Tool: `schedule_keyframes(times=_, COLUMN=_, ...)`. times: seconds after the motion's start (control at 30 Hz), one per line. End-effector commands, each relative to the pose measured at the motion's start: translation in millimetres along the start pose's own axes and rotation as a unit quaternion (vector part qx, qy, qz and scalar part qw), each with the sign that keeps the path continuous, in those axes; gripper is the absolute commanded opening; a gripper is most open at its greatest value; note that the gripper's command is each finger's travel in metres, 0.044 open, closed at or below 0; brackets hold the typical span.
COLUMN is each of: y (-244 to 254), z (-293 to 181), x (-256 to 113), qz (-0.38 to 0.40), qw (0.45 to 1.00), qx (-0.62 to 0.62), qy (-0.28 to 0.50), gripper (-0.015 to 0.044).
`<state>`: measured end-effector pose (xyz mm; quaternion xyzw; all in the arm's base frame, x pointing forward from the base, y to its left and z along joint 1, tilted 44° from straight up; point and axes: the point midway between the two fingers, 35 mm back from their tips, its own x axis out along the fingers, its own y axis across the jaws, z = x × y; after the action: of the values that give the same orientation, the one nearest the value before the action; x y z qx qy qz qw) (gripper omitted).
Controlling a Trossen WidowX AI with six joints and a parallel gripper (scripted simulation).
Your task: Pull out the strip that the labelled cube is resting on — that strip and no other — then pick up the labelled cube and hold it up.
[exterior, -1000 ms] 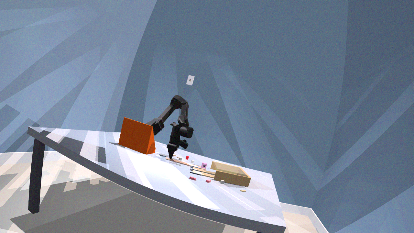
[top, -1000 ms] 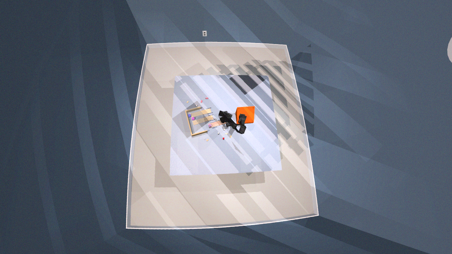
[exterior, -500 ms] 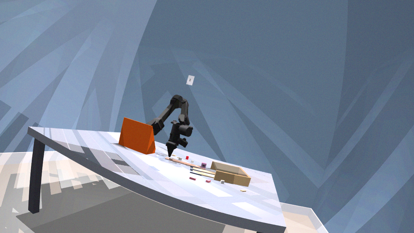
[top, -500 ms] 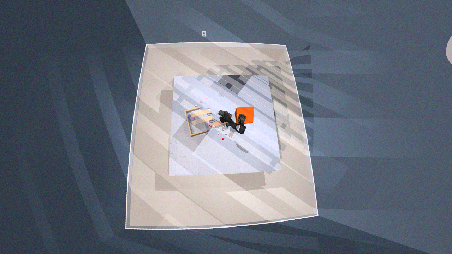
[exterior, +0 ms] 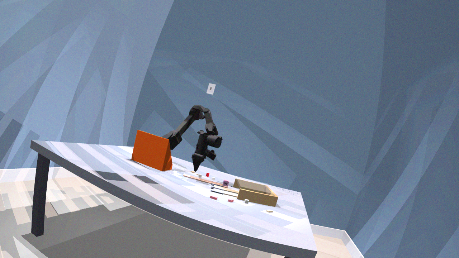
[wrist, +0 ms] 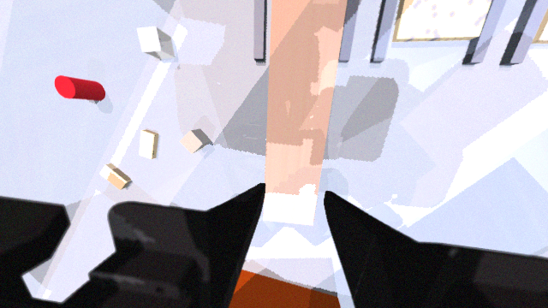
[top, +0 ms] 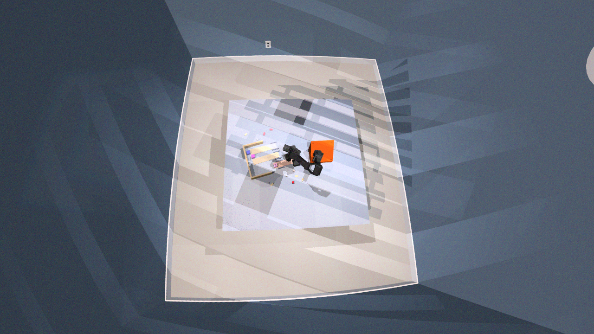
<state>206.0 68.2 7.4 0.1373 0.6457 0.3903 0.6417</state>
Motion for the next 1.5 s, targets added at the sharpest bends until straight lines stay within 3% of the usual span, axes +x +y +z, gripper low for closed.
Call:
schedule_keyframes(times=0.0, y=1.0, z=15.3, x=-2.3, qz=0.000, qw=1.000, qx=0.002, qy=-0.003, gripper=0.0315)
schedule_keyframes(times=0.17, y=2.5, z=32.2, x=-3.8, qz=0.000, qw=1.000, qx=0.001, qy=-0.003, gripper=0.0440)
schedule_keyframes(times=1.47, y=13.4, z=164.4, x=-22.5, qz=0.000, qw=1.000, qx=-0.002, qy=-0.006, gripper=0.0440)
